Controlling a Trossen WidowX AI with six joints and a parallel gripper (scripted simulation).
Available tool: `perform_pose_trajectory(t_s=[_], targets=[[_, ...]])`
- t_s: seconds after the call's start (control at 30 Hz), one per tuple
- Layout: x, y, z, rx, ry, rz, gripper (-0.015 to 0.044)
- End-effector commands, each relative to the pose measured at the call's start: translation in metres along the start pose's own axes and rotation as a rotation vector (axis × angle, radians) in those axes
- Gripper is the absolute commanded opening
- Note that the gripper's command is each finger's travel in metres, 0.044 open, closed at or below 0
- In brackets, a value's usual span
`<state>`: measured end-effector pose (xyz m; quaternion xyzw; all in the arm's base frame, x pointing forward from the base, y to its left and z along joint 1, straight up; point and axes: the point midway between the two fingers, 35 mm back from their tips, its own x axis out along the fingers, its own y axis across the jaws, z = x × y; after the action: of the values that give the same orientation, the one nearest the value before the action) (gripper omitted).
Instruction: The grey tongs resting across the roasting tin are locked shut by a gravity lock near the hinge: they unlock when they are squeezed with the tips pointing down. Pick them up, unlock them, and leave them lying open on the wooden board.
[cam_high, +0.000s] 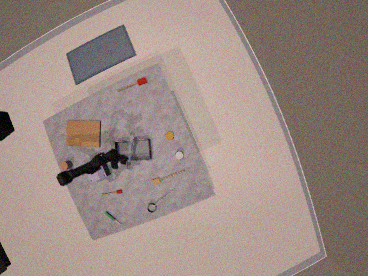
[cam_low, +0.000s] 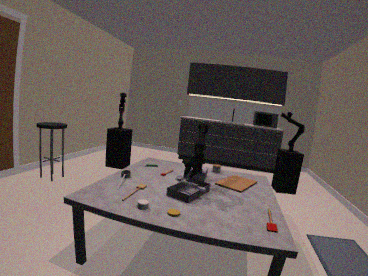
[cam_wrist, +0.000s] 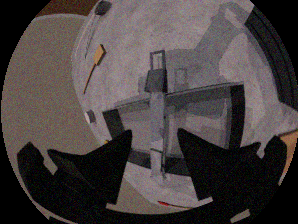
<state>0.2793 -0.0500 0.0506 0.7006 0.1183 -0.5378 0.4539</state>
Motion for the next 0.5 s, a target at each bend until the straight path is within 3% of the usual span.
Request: perform_pose_trajectory(t_s=[0.0,0.47], targets=[[-0.0015,-0.0041,-0.0148,-0.033,0.017,0.005,0.0260],[-0.0005,-0.0066,-0.0225,-0.033,0.018,0.005,0.0260]])
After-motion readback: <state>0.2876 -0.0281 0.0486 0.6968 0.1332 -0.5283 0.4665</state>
